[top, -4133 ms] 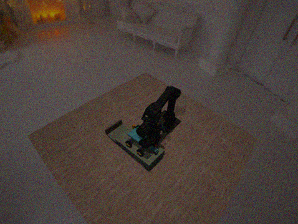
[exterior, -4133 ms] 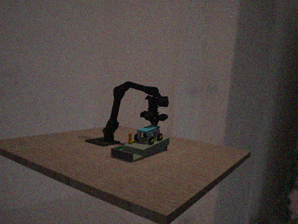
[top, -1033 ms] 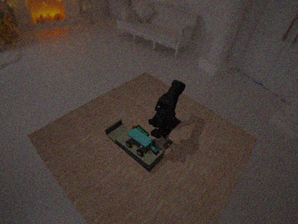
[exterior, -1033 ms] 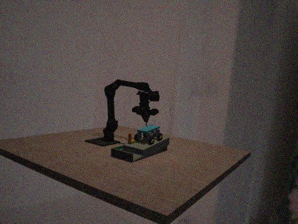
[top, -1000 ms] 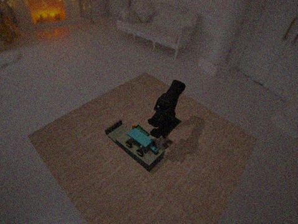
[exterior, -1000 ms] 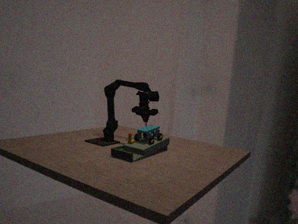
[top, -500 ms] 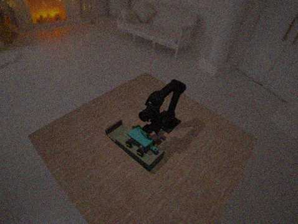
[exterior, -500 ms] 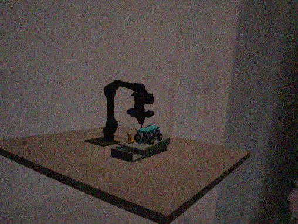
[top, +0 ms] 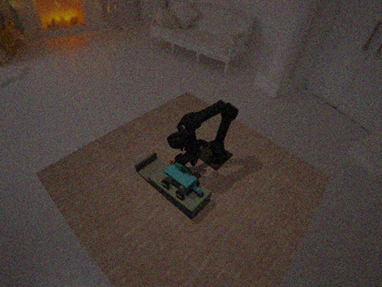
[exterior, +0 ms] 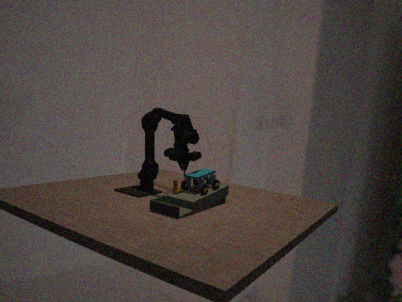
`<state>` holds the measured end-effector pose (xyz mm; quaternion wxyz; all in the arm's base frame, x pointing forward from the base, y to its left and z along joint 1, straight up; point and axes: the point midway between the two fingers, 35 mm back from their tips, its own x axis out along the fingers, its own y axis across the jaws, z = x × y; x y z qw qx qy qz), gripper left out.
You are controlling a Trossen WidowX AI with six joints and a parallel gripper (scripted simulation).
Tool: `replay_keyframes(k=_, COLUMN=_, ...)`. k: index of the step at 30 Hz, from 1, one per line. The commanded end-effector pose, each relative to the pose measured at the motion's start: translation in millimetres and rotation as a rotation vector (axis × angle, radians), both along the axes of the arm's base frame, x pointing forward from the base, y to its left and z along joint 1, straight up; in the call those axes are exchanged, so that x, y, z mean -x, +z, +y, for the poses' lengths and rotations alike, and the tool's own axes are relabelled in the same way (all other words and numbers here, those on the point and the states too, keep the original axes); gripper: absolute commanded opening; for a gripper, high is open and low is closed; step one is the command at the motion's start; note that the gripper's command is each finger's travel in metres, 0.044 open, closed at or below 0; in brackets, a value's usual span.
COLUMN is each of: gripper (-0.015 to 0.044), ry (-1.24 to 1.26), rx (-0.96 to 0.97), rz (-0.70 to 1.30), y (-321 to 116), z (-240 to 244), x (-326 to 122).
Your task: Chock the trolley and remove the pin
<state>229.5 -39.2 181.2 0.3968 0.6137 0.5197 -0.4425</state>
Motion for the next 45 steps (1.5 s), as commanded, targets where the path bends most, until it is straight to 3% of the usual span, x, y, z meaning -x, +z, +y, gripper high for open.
replay_keyframes(k=1, gripper=0.0000, ry=0.004, rx=0.000, rz=0.001, y=-2.2, z=-14.0, x=2.4)
replay_keyframes(k=28, gripper=0.0000, ry=-0.001, rx=0.009, rz=0.005, y=-16.3, z=-101.7, x=19.1)
replay_keyframes(k=45, gripper=0.0000, ry=-0.486, rx=0.069, rz=0.114, y=-16.1, z=-98.1, x=19.6)
